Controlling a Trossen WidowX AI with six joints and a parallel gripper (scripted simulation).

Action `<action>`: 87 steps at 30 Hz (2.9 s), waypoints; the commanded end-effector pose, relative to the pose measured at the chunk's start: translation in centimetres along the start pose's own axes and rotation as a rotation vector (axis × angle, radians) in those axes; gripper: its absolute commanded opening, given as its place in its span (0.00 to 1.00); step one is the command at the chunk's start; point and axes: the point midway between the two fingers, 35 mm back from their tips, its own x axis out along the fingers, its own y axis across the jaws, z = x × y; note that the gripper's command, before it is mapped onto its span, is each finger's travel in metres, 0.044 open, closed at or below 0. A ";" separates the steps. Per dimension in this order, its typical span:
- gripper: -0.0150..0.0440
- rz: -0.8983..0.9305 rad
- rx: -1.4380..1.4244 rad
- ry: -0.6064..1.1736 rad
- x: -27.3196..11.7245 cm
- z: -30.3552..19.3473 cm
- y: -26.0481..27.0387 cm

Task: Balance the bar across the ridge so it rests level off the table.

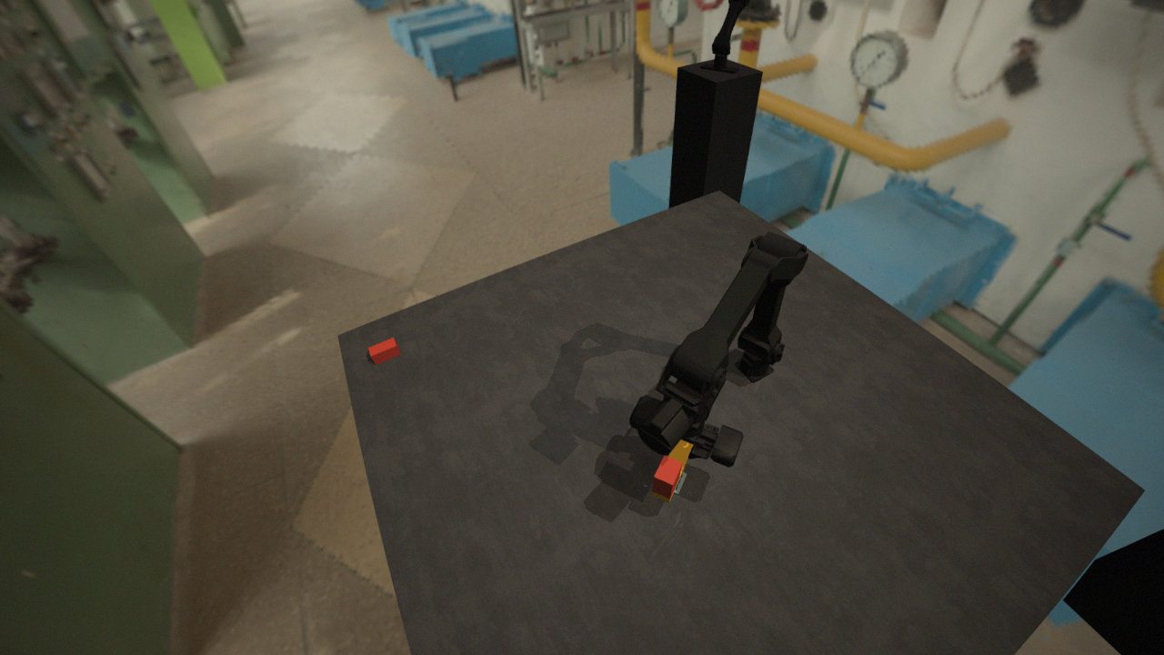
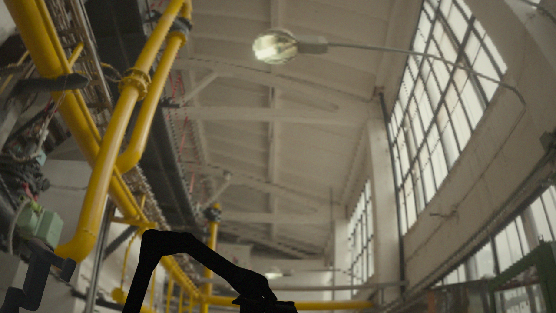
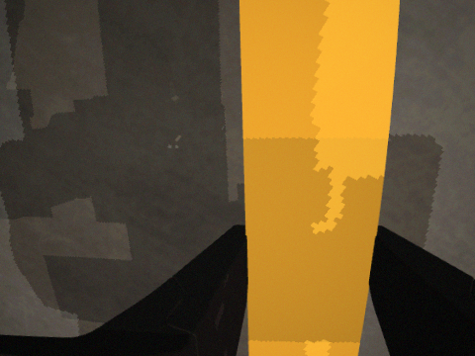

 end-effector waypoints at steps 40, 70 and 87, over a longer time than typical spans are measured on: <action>0.54 0.000 0.000 0.000 0.0 0.0 0.0; 0.54 0.000 0.000 0.000 0.0 0.0 0.0; 0.57 0.000 0.000 0.000 0.0 0.0 0.0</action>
